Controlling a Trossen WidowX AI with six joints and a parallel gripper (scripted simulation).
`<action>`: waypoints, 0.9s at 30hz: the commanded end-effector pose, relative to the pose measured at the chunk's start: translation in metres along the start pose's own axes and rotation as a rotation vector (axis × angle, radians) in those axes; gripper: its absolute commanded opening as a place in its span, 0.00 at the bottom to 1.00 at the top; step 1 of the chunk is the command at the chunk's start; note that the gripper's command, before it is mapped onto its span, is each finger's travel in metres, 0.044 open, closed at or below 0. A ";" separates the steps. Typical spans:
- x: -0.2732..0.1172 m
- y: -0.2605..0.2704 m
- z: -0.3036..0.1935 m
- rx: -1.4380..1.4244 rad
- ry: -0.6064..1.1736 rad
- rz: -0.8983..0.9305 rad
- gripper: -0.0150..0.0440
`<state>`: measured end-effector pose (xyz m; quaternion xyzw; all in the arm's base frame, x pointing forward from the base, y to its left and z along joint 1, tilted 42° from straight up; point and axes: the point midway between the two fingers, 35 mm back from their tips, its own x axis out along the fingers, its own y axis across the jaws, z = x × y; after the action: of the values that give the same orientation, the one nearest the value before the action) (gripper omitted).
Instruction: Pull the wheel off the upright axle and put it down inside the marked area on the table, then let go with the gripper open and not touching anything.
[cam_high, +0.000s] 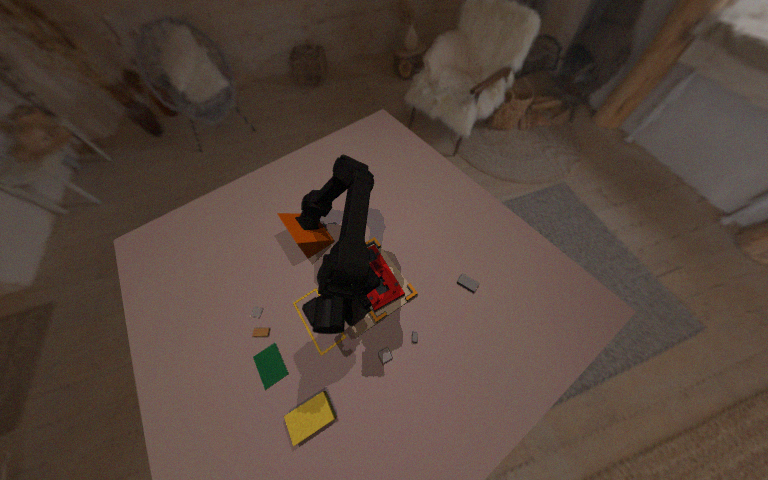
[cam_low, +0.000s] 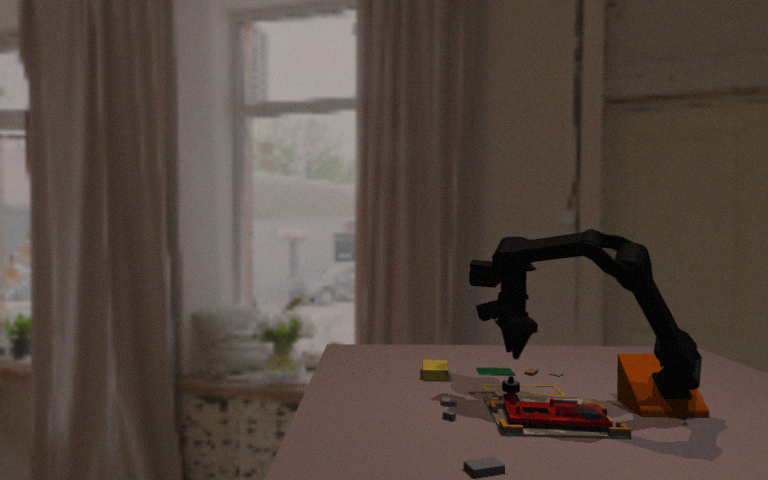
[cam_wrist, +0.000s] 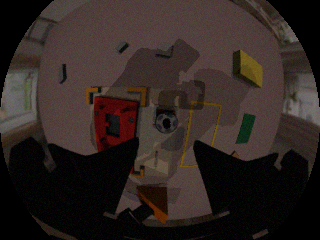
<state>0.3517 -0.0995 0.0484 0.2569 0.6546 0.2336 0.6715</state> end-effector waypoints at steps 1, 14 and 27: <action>0.003 -0.002 0.000 0.001 0.006 0.009 0.76; 0.073 -0.002 0.002 0.000 0.005 0.011 0.76; 0.074 -0.001 0.002 -0.009 0.009 0.007 0.54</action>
<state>0.3562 -0.0521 -0.0087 0.2555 0.6555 0.2393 0.6691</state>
